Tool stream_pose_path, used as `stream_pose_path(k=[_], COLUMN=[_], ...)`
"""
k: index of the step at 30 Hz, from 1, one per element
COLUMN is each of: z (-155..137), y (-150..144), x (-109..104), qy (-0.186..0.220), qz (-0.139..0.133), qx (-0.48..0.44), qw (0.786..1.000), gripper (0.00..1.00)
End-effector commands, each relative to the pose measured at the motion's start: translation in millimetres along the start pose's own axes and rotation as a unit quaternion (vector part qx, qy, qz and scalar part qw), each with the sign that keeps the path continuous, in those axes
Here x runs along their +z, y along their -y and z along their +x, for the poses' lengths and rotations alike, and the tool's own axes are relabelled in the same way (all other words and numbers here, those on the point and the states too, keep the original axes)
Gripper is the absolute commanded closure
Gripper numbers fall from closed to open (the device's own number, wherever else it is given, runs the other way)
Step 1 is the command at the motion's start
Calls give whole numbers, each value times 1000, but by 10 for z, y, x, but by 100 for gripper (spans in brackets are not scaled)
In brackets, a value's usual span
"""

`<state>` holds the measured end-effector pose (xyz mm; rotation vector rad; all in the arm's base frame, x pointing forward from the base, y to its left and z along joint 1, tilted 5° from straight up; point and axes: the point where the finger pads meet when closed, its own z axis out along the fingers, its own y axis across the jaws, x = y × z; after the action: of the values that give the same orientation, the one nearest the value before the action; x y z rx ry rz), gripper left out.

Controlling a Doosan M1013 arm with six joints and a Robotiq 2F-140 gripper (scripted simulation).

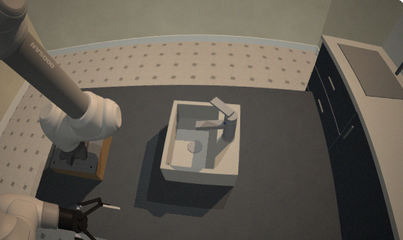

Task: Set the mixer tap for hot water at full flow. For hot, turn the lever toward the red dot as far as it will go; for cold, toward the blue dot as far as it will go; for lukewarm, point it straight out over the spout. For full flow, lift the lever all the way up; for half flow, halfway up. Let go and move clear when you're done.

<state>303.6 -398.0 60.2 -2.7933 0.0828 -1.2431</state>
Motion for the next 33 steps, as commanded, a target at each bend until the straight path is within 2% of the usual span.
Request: stream_pose_path(k=[1, 22, 26, 29, 32, 33], z=[1, 36, 178, 372, 633, 633], y=[0, 19, 103, 234, 440, 440], x=[0, 27, 140, 295, 504, 504], qy=[0, 2, 11, 24, 42, 42], qz=[0, 6, 32, 69, 119, 119], qx=[0, -9, -45, -95, -166, -166], qw=[1000, 1000, 998, 993, 978, 978], gripper=[0, 0, 0, 0, 0, 0])
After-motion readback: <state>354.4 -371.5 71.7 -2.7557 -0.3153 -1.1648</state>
